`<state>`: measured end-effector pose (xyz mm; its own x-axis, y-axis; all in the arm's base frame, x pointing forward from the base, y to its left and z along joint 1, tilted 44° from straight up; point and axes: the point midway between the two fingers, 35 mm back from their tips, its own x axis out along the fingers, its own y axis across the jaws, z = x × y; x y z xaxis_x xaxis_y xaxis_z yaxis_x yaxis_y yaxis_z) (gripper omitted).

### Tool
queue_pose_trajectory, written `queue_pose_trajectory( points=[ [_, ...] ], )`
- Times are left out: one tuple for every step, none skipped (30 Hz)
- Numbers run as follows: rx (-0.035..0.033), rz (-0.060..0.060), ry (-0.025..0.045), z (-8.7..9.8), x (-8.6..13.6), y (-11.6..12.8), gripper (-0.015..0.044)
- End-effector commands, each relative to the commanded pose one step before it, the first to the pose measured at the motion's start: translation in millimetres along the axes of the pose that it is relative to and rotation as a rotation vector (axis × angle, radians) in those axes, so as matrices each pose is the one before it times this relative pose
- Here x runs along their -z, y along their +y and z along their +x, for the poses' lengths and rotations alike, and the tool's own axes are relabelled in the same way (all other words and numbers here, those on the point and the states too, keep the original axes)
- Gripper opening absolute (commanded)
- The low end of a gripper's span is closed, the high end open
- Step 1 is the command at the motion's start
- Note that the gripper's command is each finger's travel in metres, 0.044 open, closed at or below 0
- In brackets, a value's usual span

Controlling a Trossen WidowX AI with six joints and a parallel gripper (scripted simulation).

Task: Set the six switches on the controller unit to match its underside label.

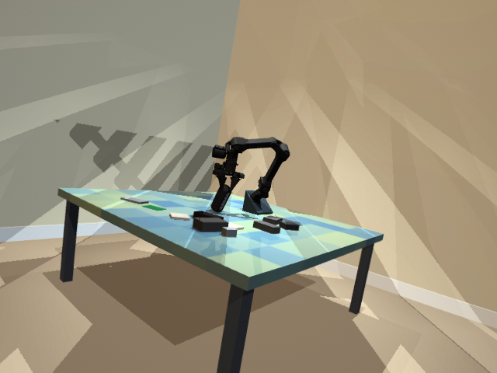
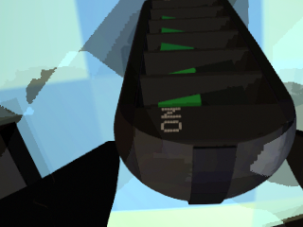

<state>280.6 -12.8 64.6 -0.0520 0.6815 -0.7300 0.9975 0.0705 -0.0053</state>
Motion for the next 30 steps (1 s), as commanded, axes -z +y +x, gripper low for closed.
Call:
queue_pose_trajectory(
  points=[
    [0.01648, 0.0075, 0.00676, 6.33, 3.48, -2.3, 0.0338],
    [0.0, 0.0, 0.00005, 0.24, 0.77, 0.0, 0.0338],
    [0.0, 0.0, 0.00005, 0.25, 0.76, 0.0, 0.0338],
    [0.0, 0.0, 0.00005, 0.26, 0.76, 0.0, 0.0338],
    [0.0, 0.0, 0.00005, 0.26, 0.76, 0.0, 0.0338],
    [0.0, 0.0, 0.00005, 0.26, 0.76, 0.0, 0.0338],
    [0.0, 0.0, 0.00005, 0.26, 0.76, 0.0, 0.0338],
    [0.0, 0.0, 0.00005, 0.26, 0.76, 0.0, 0.0338],
    [0.0, 0.0, 0.00005, 0.27, 0.76, 0.0, 0.0338],
    [0.0, 0.0, 0.00005, 0.27, 0.75, 0.0, 0.0338],
    [0.0, 0.0, 0.00005, 0.28, 0.75, 0.0, 0.0338],
    [0.0, 0.0, 0.00005, 0.28, 0.75, 0.0, 0.0338],
    [0.0, 0.0, 0.00005, 0.28, 0.75, 0.0, 0.0338],
    [0.0, 0.0, 0.00005, 0.28, 0.75, 0.0, 0.0338],
    [0.0, 0.0, 0.00005, 0.29, 0.75, 0.0, 0.0338],
    [0.0, 0.0, 0.00005, 0.29, 0.75, 0.0, 0.0338],
    [0.0, 0.0, 0.00005, 0.29, 0.74, 0.0, 0.0338],
    [0.0, 0.0, 0.00005, 0.29, 0.74, 0.0, 0.0338],
    [0.0, 0.0, 0.00005, 0.29, 0.74, 0.0, 0.0338],
    [0.0, 0.0, 0.00005, 0.3, 0.74, 0.0, 0.0338],
    [0.0, 0.0, 0.00005, 0.31, 0.74, 0.0, 0.0338],
    [0.0, 0.0, 0.00005, 0.31, 0.73, 0.0, 0.0338],
    [0.0, 0.0, 0.00005, 0.31, 0.73, 0.0, 0.0338],
    [0.0, 0.0, 0.00005, 0.31, 0.73, 0.0, 0.0338],
    [0.0, 0.0, 0.00005, 0.31, 0.73, 0.0, 0.0338],
    [0.0, 0.0, 0.00005, 0.32, 0.73, 0.0, 0.0338],
    [0.0, 0.0, 0.00005, 0.33, 0.72, 0.0, 0.0338],
    [0.0, 0.0, 0.00005, 0.33, 0.72, 0.0, 0.0338],
    [0.0, 0.0, 0.00005, 0.33, 0.72, 0.0, 0.0338],
    [0.0, 0.0, 0.00005, 0.33, 0.72, 0.0, 0.0338]
  ],
)
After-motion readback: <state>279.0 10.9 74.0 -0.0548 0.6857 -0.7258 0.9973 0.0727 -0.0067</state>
